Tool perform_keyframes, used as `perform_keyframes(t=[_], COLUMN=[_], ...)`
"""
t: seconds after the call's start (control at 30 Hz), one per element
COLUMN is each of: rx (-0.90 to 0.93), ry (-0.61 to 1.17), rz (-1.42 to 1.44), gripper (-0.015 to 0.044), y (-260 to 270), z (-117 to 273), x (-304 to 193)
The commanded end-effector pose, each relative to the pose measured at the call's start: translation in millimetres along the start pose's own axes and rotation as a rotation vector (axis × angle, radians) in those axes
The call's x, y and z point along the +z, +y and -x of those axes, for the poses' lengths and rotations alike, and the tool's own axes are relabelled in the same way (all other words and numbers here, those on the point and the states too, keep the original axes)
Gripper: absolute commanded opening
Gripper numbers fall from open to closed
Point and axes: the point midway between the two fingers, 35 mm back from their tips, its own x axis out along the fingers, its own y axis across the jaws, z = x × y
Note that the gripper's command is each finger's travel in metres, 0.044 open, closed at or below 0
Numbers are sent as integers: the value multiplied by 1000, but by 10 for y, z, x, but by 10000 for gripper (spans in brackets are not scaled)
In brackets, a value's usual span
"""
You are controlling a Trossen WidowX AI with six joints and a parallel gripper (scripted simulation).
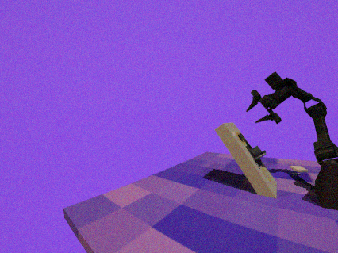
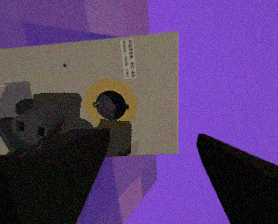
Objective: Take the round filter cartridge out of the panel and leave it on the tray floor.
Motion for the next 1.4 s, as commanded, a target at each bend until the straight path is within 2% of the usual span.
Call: perform_keyframes(t=[0.0, 0.03, 0.27, 0.6, 0.97, 1.37], rx=[17, 35, 182, 307, 308, 311], ry=[9, 11, 87, 364, 370, 369], rz=[-39, -104, -666, -1414, -1427, -1428], gripper=[324, 305, 305, 305, 305, 305], y=[-24, 30, 508, 1170, 1183, 1255], z=[30, 3, -188, -312, -315, -486], x=[10, 4, -80, -261, -265, -266])
